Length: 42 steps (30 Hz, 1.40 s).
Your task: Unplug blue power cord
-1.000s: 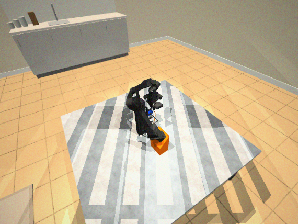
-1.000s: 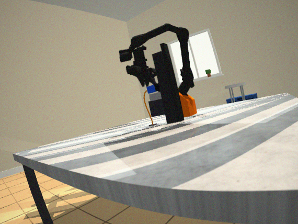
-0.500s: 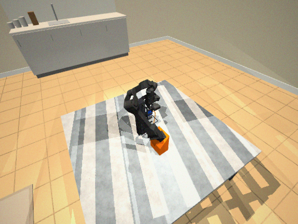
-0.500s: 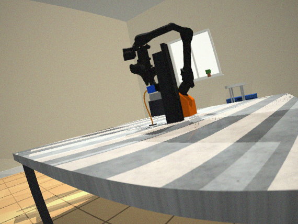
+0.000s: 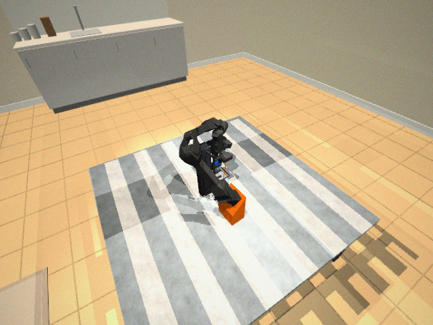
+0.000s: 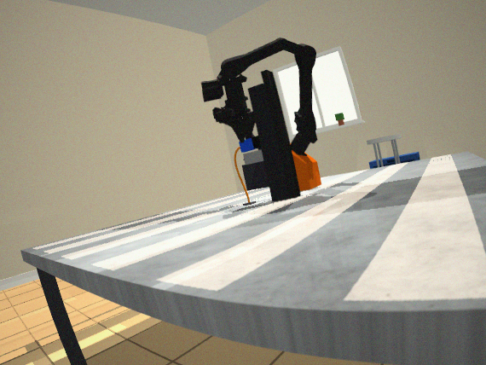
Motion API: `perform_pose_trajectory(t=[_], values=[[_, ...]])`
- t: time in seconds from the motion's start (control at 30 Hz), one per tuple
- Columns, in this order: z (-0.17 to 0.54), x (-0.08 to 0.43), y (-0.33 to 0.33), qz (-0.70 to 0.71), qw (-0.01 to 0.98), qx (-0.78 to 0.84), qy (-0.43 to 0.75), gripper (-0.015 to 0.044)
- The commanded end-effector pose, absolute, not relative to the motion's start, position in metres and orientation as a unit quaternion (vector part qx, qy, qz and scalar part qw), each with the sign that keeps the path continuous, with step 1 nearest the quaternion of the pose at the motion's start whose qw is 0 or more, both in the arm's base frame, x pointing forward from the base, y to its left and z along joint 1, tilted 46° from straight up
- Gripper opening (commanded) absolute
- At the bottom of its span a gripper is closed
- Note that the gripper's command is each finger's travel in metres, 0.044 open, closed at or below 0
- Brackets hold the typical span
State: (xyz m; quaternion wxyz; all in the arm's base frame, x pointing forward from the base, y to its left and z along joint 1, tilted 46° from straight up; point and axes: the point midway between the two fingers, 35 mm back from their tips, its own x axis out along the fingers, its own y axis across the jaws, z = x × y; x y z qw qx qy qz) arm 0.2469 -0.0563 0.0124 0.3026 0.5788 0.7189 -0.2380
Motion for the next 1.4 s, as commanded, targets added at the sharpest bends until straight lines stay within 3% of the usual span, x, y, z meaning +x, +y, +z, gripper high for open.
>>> perform_pose_trajectory(t=[0.0,0.37,1.37], values=[[0.013,0.247,-0.057,-0.238,0.303,0.579,0.719,0.0107],[0.012,0.247,-0.057,-0.238,0.303,0.579,0.719,0.0000],[-0.016,0.257,-0.090,-0.239,0.303,0.580,0.718,0.0000]])
